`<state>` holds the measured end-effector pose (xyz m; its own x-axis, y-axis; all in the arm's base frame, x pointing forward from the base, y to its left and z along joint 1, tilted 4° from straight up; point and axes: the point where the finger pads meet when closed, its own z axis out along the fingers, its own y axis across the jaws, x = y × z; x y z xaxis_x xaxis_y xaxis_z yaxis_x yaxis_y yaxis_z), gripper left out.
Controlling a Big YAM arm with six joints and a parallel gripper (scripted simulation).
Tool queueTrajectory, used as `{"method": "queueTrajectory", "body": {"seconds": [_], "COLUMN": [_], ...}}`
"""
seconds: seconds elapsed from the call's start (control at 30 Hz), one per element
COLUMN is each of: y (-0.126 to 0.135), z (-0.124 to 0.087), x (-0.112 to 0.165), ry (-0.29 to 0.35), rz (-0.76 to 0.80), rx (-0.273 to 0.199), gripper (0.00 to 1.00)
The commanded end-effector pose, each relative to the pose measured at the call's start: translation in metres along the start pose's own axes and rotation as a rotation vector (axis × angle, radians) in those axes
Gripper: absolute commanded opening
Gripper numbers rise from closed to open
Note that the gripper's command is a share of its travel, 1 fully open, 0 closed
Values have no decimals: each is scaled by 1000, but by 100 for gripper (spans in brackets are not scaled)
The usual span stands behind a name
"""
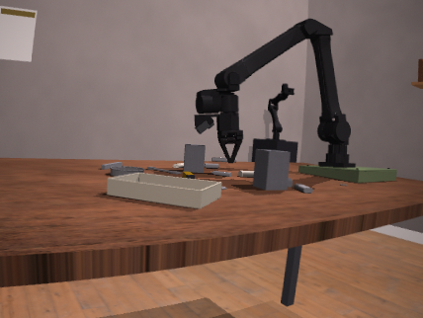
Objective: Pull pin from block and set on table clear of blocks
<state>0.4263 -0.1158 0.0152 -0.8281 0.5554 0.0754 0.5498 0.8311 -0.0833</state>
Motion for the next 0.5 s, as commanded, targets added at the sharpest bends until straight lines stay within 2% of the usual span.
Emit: {"method": "queueTrajectory", "body": {"seconds": [0.0, 0.47], "y": [7, 7], "z": [-30, -30], "x": [-15, -10], "ry": [-63, -57], "rz": [12, 11], "rx": [-23, -23], "gripper": [0, 0]}}
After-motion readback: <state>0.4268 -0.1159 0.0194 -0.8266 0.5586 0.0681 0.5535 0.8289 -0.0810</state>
